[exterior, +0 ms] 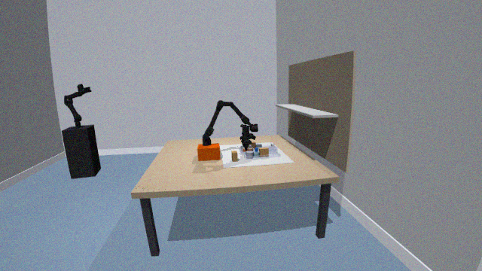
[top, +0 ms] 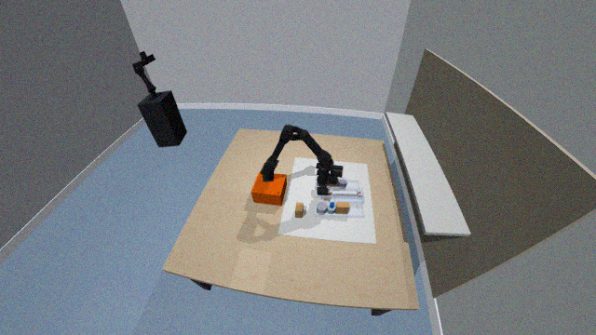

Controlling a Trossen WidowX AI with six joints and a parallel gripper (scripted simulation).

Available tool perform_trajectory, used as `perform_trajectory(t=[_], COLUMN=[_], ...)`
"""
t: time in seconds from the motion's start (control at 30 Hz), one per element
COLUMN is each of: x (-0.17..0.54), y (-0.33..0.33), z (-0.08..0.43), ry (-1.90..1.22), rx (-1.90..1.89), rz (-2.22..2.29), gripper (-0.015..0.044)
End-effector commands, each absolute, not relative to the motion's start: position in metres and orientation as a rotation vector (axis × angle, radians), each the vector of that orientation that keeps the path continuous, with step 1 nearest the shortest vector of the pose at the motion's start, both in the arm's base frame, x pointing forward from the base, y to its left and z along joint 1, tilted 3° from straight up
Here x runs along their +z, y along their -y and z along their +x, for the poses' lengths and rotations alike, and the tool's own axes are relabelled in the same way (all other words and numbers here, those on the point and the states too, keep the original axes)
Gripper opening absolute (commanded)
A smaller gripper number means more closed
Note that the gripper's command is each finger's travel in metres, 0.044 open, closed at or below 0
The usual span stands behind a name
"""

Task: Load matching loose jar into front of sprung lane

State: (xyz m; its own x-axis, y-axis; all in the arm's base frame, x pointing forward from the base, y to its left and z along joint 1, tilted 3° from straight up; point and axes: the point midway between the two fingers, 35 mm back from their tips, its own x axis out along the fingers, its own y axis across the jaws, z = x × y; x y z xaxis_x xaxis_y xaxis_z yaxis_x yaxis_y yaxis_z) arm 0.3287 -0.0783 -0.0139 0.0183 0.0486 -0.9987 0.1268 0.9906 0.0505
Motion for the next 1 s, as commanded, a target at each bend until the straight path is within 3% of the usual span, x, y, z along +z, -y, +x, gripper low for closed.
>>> perform_trajectory(t=[0.0,0.97], x=[-0.0131,-0.0209], y=[0.0793,0.0784], z=[0.3354,0.3319], ry=[-1.528,-1.528], rx=[-0.064,-0.064], rz=[0.140,0.140], gripper=[0.0000,0.0000])
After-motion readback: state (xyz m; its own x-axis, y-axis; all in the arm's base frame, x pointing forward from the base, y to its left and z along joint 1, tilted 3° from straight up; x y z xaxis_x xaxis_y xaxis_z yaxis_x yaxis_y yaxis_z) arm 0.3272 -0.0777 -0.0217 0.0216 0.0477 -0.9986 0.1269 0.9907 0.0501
